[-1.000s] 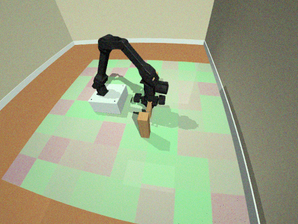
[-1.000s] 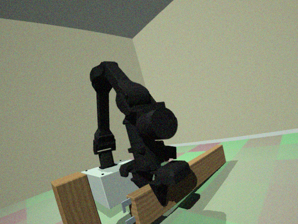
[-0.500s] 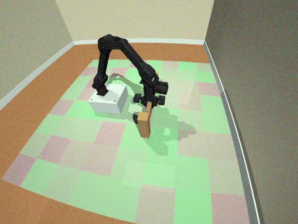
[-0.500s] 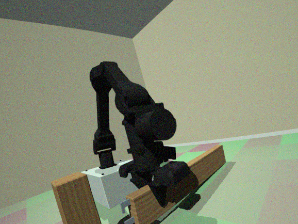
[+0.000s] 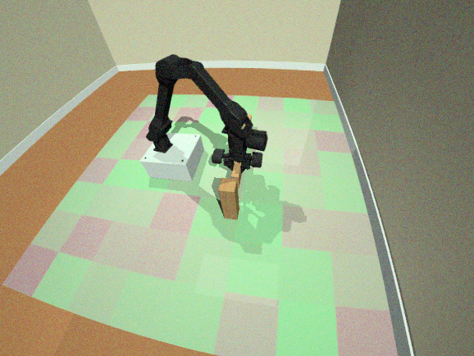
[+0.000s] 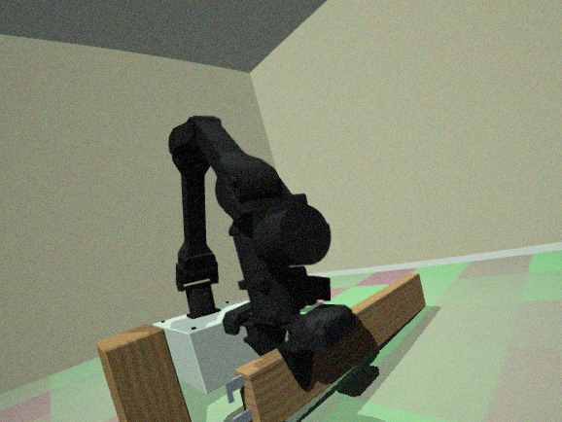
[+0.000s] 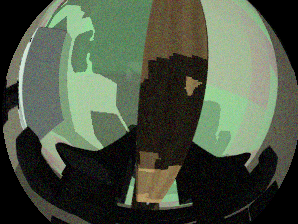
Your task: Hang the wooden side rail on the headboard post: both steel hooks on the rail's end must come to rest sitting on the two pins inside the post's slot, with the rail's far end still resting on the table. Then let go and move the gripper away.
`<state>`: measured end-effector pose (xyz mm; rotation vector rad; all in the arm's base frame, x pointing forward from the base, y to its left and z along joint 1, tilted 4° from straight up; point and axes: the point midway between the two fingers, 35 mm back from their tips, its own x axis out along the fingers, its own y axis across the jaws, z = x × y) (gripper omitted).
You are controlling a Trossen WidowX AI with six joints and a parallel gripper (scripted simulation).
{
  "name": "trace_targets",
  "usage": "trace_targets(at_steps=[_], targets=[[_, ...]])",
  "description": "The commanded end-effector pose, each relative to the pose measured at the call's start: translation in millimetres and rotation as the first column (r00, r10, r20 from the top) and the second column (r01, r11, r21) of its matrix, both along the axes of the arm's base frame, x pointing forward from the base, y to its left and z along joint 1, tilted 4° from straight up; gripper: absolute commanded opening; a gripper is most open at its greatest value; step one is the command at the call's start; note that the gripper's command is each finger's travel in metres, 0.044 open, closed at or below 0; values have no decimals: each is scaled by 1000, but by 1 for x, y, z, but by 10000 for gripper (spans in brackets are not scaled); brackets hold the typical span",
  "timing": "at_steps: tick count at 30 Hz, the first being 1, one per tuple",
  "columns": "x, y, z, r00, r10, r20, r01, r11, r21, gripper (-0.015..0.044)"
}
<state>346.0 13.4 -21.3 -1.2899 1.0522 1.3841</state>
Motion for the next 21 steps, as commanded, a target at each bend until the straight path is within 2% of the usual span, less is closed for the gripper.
trace_targets(at_steps=[1,21], targets=[[4,-2,5,1000,3,13,-3,1000,-4,0],[6,-3,5,1000,3,14,-3,1000,-4,0]])
